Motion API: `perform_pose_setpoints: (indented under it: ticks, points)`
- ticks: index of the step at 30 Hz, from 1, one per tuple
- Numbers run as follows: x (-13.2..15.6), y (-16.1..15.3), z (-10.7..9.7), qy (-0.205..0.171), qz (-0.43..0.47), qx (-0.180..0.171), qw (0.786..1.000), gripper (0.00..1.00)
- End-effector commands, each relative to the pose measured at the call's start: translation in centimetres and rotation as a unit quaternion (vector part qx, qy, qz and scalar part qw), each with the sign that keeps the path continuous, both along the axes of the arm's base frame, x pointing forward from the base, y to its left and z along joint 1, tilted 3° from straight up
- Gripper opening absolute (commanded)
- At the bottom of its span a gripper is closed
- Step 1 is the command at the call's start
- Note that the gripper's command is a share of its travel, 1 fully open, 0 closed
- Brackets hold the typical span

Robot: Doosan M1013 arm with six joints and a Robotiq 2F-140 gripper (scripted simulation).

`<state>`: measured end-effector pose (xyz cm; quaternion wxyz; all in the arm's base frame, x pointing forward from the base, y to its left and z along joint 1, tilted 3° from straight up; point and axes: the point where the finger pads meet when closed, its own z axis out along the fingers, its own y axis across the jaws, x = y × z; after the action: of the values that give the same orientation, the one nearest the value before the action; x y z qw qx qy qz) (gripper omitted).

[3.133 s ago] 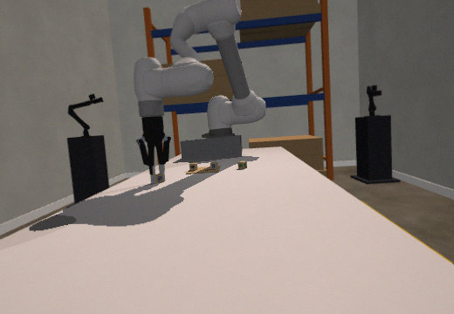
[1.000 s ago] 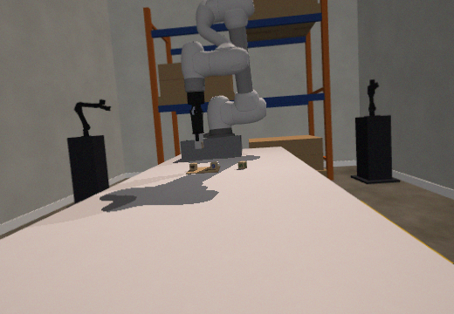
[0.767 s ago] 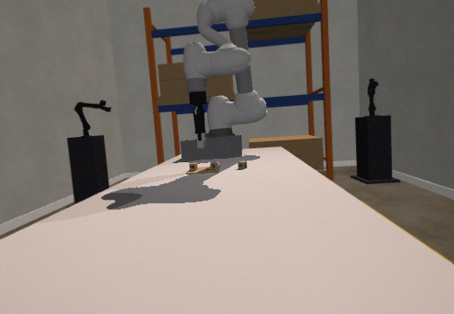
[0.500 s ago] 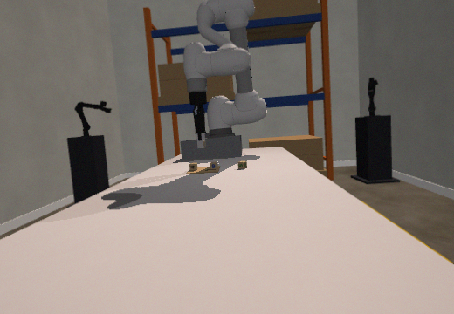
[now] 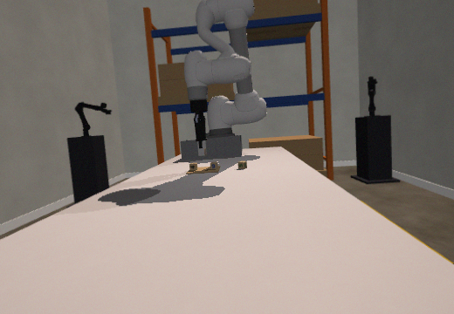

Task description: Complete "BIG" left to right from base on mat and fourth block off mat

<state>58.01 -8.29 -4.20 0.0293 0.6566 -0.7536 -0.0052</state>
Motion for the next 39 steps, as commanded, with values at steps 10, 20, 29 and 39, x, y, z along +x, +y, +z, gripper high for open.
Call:
perform_pose_setpoints:
  ticks: [10, 20, 29, 39]
  points:
    - [-0.2, 0.0, -5.3, 0.000, 0.000, 0.000, 1.000, 0.16]
    - [-0.2, 0.0, -6.0, 0.000, 0.000, 0.000, 1.000, 0.16]
    - [-0.2, 0.0, -6.0, 0.000, 0.000, 0.000, 1.000, 0.16]
    - [-0.2, 0.0, -6.0, 0.000, 0.000, 0.000, 1.000, 0.16]
